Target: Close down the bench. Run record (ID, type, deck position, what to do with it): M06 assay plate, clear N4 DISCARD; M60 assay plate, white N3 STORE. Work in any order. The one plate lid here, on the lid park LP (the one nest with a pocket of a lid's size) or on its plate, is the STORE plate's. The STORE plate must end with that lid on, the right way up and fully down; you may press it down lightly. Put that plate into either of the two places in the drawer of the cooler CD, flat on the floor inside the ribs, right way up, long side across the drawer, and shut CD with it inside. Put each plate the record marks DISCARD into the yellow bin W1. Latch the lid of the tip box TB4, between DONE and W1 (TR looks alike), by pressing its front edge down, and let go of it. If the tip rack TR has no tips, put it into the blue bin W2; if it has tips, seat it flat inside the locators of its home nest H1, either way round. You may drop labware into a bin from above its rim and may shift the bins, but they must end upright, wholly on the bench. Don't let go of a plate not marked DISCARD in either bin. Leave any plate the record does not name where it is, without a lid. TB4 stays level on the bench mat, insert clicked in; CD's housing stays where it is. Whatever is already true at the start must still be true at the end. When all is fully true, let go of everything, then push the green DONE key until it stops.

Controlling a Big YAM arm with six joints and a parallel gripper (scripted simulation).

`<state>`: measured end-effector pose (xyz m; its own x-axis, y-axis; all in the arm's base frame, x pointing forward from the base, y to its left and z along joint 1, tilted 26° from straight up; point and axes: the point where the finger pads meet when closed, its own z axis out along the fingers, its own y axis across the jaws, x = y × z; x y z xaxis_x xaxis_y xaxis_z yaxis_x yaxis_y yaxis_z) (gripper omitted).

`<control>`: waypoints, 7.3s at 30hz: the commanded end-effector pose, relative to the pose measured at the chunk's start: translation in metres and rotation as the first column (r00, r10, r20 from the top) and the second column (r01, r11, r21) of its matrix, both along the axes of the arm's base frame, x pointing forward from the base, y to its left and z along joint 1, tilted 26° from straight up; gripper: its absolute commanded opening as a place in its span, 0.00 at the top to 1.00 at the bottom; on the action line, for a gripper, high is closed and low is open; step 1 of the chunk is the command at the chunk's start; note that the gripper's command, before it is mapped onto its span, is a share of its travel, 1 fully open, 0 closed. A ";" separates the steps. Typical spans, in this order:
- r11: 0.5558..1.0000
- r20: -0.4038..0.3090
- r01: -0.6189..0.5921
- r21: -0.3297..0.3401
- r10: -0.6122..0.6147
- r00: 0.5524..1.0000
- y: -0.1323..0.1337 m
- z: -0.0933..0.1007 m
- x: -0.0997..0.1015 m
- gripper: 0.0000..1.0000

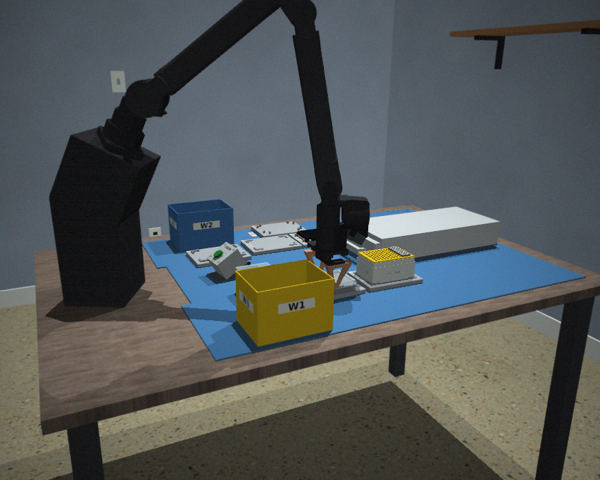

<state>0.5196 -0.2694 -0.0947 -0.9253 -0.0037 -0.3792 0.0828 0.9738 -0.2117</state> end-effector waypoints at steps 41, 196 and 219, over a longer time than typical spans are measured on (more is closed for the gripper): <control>1.000 0.020 -0.011 -0.008 0.011 1.000 0.015 0.061 -0.014 1.00; 1.000 0.032 0.021 -0.016 -0.021 0.999 -0.053 0.096 -0.147 1.00; 1.000 0.007 0.022 0.006 -0.022 1.000 -0.082 0.070 -0.197 1.00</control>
<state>0.3325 -0.3461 -0.0174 -0.9193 0.0350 -0.3919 0.1214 0.9727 -0.1978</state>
